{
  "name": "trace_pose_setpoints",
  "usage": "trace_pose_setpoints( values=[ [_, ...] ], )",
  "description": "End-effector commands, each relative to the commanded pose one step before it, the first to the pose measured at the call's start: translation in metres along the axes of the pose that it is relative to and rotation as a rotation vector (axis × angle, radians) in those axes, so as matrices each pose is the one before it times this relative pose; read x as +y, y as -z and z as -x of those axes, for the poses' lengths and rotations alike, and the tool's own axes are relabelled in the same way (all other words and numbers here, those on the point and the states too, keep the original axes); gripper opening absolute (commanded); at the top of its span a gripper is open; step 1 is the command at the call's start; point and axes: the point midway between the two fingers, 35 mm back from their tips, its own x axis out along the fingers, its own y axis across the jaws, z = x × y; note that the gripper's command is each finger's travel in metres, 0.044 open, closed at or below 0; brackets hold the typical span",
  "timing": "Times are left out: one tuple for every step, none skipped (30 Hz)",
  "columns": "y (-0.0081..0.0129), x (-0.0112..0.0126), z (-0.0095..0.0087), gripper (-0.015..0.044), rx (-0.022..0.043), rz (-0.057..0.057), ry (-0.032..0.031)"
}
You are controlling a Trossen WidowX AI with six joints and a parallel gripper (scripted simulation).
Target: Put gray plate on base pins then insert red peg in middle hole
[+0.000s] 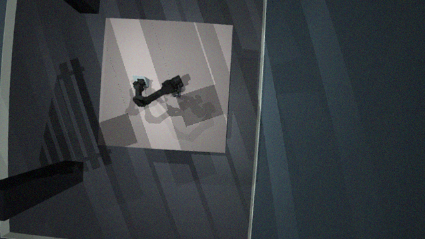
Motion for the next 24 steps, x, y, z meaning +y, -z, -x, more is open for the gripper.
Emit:
trace_pose_setpoints(
  values=[
    [0.0, 0.00003, 0.00081, 0.0, 0.00001, -0.0003, -0.00014],
    [0.0, 0.0, 0.0, 0.0, 0.0, 0.0, 0.0],
    [0.0, 0.0, 0.0, 0.0, 0.0, 0.0, 0.0],
    [0.0, 0.0, 0.0, 0.0, 0.0, 0.0, 0.0],
    [0.0, 0.0, 0.0, 0.0, 0.0, 0.0, 0.0],
    [0.0, 0.0, 0.0, 0.0, 0.0, 0.0, 0.0],
    [0.0, 0.0, 0.0, 0.0, 0.0, 0.0, 0.0],
    [0.00004, 0.00005, -0.00014, 0.0, 0.0, 0.0, 0.0],
    [0.0001, 0.00012, -0.00035, 0.0, -0.00001, 0.0, -0.00001],
    [0.00014, 0.00017, -0.00044, 0.0, -0.00001, 0.0, -0.00001],
    [0.00026, 0.0003, -0.00049, 0.0, -0.00001, 0.0, -0.00001],
    [0.00026, 0.0003, -0.00024, 0.0, 0.0, 0.0, -0.00001],
    [0.00015, 0.00028, -0.00025, 0.0, 0.0, 0.0, -0.00001],
    [0.00009, 0.00027, -0.00028, 0.0, -0.00001, 0.0, -0.00001],
    [0.00009, 0.00023, -0.00028, 0.0, -0.00001, 0.0, -0.00001],
    [0.00001, 0.00012, -0.00026, 0.0, -0.00001, 0.0, 0.0],
    [-0.00005, 0.00004, -0.00023, 0.0, -0.00001, 0.0, 0.0],
    [-0.00023, -0.00073, 0.00081, 0.0, 0.00035, 0.0002, 0.00115],
    [0.0, 0.0, 0.0, 0.0, 0.0, 0.0, 0.0],
    [0.0, 0.0, 0.0, 0.0, 0.0, 0.0, 0.0],
    [0.0, 0.0, 0.0, 0.0, 0.0, 0.0, 0.0],
    [0.0, 0.0, 0.0, 0.0, 0.0, 0.0, 0.0],
    [0.0, 0.0, 0.0, 0.0, 0.0, 0.0, 0.0],
    [0.0, 0.0, 0.0, 0.0, 0.0, 0.0, 0.0]
  ],
)
